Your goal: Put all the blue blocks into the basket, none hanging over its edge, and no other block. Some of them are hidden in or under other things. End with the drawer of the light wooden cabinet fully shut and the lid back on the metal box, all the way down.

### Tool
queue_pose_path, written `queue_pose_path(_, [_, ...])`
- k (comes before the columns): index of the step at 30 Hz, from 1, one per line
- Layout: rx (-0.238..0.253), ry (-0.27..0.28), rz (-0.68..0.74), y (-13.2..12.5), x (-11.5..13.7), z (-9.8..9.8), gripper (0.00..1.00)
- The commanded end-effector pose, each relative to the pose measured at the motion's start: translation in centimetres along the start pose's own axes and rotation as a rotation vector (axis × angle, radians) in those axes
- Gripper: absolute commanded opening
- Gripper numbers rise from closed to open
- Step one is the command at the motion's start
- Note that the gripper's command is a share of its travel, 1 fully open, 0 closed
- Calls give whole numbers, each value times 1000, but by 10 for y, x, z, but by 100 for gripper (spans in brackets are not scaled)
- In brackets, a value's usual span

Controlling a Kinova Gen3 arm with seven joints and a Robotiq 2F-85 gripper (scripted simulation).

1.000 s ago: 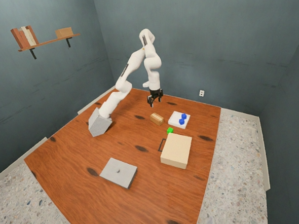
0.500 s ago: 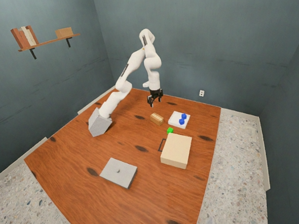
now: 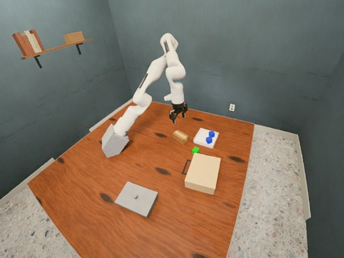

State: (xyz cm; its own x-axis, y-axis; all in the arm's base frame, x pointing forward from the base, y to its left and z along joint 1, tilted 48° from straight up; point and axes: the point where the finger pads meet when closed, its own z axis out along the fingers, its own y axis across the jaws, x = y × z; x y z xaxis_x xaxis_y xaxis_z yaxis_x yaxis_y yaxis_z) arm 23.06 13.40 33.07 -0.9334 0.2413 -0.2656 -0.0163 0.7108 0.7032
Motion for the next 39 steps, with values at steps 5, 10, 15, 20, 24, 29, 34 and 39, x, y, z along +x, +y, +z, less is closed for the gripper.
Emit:
queue_pose_path(5, [-1,-2,11,0,1,10,93])
queue_pose_path(10, [-1,-2,12,0,0,22,93])
queue_pose_path(15, [-1,-2,12,0,0,30,93])
queue_pose_path(20, [-1,-2,12,0,0,46,93])
queue_pose_path(24, [0,-2,13,0,0,59,93])
queue_pose_path(29, [0,-2,13,-1,0,68,93])
queue_pose_path(34, [0,-2,13,-1,0,82,93])
queue_pose_path(39, [0,-3,12,0,-2,92,93])
